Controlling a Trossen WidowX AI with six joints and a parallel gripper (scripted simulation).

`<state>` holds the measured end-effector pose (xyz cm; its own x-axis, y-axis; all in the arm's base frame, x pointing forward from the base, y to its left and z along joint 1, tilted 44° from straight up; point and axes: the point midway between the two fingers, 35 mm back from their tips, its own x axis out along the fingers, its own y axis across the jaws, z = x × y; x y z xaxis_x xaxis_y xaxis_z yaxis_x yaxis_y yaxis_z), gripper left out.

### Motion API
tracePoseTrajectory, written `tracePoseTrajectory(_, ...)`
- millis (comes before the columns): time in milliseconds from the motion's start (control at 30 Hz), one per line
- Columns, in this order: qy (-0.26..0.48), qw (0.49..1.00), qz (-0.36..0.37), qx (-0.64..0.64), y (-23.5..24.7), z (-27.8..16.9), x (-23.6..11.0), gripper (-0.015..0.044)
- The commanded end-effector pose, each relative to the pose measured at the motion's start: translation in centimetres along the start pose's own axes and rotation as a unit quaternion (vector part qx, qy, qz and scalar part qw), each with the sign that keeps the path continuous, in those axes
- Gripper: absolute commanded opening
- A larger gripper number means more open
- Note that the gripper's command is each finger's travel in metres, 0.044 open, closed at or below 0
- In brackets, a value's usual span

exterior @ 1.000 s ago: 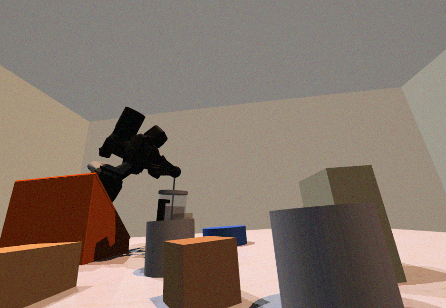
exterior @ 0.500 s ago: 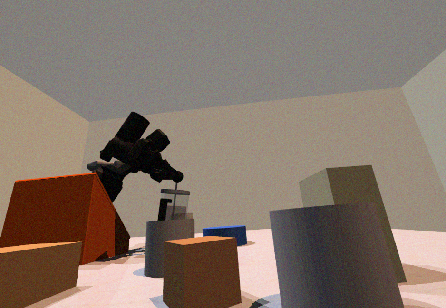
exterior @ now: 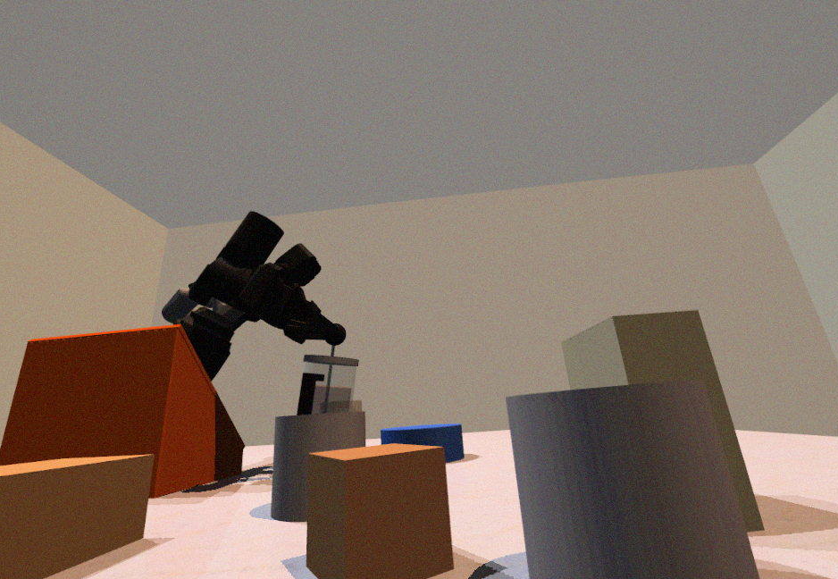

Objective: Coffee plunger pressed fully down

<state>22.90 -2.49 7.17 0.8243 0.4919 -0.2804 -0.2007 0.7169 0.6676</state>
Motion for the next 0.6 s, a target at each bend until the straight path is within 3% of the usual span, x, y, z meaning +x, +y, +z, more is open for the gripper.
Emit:
tracePoseTrajectory(0,0.006,1.0,0.003,0.01,0.0,-0.36,0.23,0.0116)
tracePoseTrajectory(567,0.002,1.0,0.001,0.003,-0.1,-0.02,0.17,0.0116)
